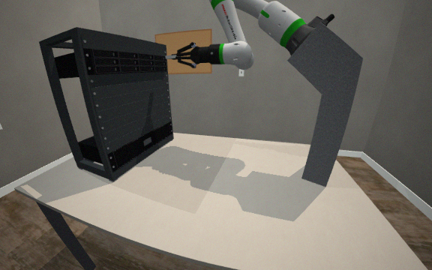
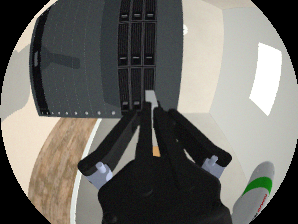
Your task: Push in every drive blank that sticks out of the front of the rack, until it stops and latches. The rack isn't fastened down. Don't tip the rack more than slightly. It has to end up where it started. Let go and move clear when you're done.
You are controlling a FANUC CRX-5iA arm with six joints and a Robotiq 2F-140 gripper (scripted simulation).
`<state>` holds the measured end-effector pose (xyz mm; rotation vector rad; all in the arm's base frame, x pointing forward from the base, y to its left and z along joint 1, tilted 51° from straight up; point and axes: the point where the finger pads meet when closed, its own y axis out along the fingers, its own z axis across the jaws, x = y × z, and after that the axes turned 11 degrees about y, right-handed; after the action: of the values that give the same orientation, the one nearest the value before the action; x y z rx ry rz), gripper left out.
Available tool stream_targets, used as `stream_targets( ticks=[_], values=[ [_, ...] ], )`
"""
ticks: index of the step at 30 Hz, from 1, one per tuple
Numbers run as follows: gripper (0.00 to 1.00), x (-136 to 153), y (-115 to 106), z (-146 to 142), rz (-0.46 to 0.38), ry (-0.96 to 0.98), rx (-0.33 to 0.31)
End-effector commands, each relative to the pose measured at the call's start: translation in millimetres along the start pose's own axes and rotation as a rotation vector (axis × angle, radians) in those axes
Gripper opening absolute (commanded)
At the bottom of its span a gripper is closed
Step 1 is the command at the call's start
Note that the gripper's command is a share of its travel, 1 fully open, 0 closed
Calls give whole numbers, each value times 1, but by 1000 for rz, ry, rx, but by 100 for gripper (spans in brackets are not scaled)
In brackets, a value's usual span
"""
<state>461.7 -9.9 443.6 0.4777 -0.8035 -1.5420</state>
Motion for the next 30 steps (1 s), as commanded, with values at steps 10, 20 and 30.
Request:
stream_targets(
  ticks=[10,20,30],
  values=[
    [10,0,0,0,0,0,1],
    [10,0,10,1,0,0,1],
    [10,0,10,1,0,0,1]
  ],
)
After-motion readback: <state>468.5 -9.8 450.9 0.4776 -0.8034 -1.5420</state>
